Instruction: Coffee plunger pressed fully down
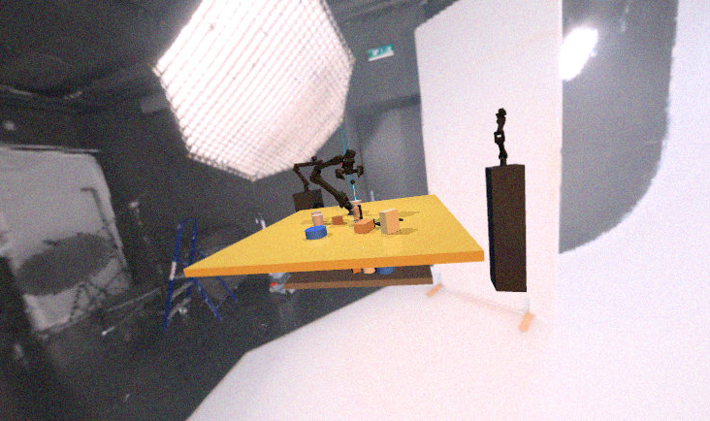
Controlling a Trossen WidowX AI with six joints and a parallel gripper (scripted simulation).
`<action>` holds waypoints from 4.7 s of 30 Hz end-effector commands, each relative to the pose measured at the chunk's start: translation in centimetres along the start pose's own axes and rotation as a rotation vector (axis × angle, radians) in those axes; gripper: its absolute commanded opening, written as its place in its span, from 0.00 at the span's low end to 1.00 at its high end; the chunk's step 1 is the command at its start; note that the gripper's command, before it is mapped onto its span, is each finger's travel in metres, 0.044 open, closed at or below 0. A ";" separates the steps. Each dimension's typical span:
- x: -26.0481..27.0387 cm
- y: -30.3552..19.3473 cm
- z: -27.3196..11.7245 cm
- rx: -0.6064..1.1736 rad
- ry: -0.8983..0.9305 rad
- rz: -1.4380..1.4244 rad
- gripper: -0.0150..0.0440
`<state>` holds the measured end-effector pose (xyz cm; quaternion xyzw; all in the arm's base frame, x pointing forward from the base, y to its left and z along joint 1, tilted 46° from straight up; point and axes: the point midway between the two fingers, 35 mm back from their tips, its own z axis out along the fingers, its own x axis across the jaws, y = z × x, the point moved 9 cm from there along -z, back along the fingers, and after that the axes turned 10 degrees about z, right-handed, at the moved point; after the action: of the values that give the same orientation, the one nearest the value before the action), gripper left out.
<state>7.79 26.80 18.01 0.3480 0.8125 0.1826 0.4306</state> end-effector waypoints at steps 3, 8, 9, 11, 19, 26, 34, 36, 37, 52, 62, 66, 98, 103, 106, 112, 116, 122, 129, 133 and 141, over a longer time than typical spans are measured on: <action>-0.3 -0.1 0.5 -0.006 0.005 0.007 1.00; -0.2 -0.1 1.3 -0.005 0.006 0.007 1.00; -0.2 -0.1 1.4 -0.005 0.006 0.007 1.00; -0.2 -0.1 1.7 -0.005 0.006 0.007 1.00; -0.2 -0.1 3.0 -0.007 0.005 0.008 1.00; -0.3 -0.1 4.0 -0.009 0.004 0.008 1.00; -0.3 -0.1 4.0 -0.009 0.004 0.008 0.69; -0.3 -0.1 4.0 -0.009 0.004 0.008 0.60; -0.3 -0.1 4.0 -0.009 0.004 0.008 0.56; -0.3 -0.3 4.2 -0.009 0.004 0.008 0.45; -0.4 -1.5 5.2 -0.008 0.005 0.008 0.45; -0.5 -2.0 5.6 -0.008 0.005 0.009 0.45; -1.0 -6.2 8.7 -0.008 0.005 0.008 0.45; -1.2 -6.8 9.2 -0.009 0.005 0.008 0.45; -1.2 -7.2 9.5 -0.010 0.004 0.008 0.45; -1.4 -7.6 10.1 -0.011 0.003 0.007 0.45; -1.5 -7.5 10.2 -0.011 0.003 0.007 0.45; -1.5 -7.3 10.4 -0.012 0.002 0.008 0.45; -1.5 -7.2 10.4 -0.012 0.002 0.008 0.45; -1.5 -7.2 10.5 -0.012 0.002 0.008 0.45; -1.4 -7.1 10.5 -0.012 0.002 0.008 0.45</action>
<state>14.01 21.06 9.08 0.3529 0.8067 0.2032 0.4282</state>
